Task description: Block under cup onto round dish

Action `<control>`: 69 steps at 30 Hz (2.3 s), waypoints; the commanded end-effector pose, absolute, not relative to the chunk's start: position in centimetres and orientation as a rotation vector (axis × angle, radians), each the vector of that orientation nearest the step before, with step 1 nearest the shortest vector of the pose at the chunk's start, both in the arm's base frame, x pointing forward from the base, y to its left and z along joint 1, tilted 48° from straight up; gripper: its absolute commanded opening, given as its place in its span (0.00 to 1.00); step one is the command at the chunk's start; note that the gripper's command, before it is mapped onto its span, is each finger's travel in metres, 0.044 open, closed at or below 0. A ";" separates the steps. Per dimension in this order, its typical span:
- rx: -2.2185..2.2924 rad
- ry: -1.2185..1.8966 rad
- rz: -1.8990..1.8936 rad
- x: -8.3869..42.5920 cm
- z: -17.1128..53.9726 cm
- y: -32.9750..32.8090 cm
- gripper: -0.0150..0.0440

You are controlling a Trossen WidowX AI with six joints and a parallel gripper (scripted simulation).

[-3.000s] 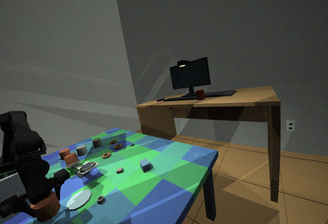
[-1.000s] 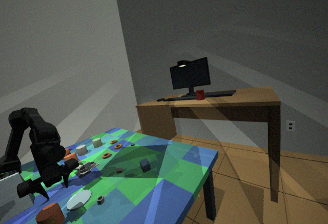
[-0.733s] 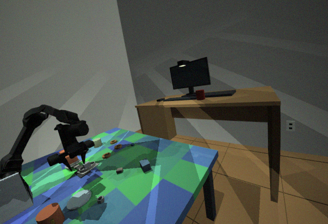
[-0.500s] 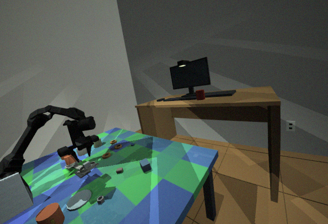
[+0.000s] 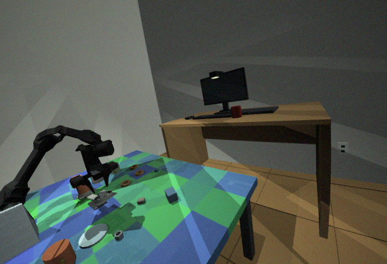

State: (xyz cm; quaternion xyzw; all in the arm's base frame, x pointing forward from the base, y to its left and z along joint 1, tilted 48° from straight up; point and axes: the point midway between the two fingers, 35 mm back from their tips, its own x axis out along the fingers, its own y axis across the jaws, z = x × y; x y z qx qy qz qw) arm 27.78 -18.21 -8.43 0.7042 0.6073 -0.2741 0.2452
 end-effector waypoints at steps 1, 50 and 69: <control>1.931 1.656 -0.749 27.9 -8.9 -17.7 0.69; 1.931 1.654 -0.754 27.2 -4.8 -22.1 0.25; 1.927 1.650 -0.760 19.9 -16.0 -21.6 0.25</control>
